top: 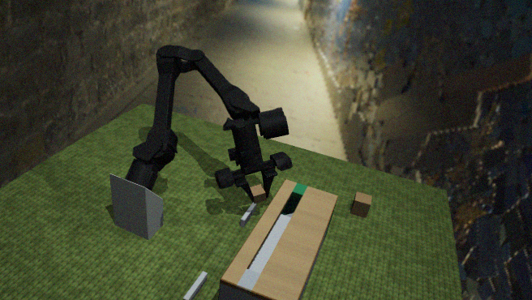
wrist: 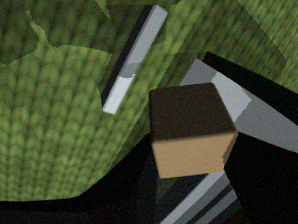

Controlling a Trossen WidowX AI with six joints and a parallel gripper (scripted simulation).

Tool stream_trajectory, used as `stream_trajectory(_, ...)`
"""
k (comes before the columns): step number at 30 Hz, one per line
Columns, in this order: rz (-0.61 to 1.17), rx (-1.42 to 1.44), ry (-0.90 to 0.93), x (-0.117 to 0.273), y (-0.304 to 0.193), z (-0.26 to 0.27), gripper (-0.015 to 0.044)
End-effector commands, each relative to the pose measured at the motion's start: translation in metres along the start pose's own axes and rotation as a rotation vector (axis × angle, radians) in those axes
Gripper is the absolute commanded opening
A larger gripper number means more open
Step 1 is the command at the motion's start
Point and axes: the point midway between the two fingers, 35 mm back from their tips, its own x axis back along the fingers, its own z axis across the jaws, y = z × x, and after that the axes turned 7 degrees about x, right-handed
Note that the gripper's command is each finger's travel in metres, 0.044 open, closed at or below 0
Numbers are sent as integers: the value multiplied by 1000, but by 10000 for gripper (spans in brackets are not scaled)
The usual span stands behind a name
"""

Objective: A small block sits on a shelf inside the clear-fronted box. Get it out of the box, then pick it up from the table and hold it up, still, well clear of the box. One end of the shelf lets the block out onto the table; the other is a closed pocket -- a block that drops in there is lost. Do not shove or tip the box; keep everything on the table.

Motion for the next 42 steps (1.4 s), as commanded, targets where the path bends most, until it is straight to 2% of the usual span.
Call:
stream_trajectory(1, -5, -147, 0, 3, -2, 0, 0)
stream_trajectory(42, -55, -1897, 72, 34, -16, 19, 0)
